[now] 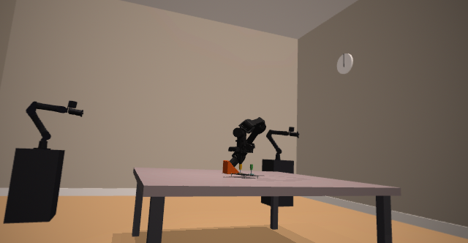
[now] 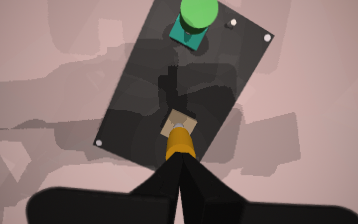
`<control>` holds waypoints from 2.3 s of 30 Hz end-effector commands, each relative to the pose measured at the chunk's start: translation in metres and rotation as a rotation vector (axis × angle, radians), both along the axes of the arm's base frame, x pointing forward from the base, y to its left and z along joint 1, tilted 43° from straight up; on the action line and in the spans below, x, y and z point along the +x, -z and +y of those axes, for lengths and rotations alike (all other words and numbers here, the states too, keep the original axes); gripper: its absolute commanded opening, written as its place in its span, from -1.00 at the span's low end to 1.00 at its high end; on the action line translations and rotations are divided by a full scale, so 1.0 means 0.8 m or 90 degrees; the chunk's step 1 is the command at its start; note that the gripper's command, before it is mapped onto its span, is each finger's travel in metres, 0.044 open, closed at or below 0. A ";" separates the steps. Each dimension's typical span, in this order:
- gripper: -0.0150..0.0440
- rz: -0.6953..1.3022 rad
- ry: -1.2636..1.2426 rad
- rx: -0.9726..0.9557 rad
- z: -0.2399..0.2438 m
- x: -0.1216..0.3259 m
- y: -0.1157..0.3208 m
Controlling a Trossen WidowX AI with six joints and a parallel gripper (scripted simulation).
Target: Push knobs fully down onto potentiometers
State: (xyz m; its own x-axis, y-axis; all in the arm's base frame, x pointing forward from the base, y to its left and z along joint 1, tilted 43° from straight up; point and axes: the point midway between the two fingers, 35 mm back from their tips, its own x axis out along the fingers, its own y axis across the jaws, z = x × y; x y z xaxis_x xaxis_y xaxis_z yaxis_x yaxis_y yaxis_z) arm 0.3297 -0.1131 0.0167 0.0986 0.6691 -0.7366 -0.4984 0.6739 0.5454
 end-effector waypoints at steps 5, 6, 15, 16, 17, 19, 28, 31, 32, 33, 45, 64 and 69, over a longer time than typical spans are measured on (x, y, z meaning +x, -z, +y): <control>-0.49 -0.002 -0.001 0.002 0.007 0.003 0.005; -0.49 -0.002 -0.001 0.002 0.007 0.003 0.006; -0.49 -0.002 -0.001 0.002 0.008 0.003 0.006; -0.49 -0.002 -0.001 0.002 0.008 0.003 0.007; -0.49 -0.002 -0.001 0.002 0.009 0.003 0.007; -0.49 -0.002 -0.001 0.002 0.011 0.003 0.009; -0.49 -0.002 -0.001 0.002 0.012 0.003 0.010; -0.49 -0.002 -0.001 0.002 0.013 0.004 0.012; -0.49 -0.002 -0.001 0.002 0.014 0.004 0.012; -0.49 -0.002 -0.001 0.002 0.014 0.004 0.013; -0.49 -0.002 -0.001 0.002 0.016 0.004 0.015; -0.49 -0.002 -0.001 0.002 0.020 0.005 0.020; -0.49 -0.002 -0.001 0.002 0.020 0.005 0.020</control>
State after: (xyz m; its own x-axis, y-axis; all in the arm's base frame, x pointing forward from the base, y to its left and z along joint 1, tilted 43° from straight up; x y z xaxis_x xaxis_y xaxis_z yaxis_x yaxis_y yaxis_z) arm 0.3302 -0.1043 0.0064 0.1095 0.6657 -0.7381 -0.4893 0.6825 0.5430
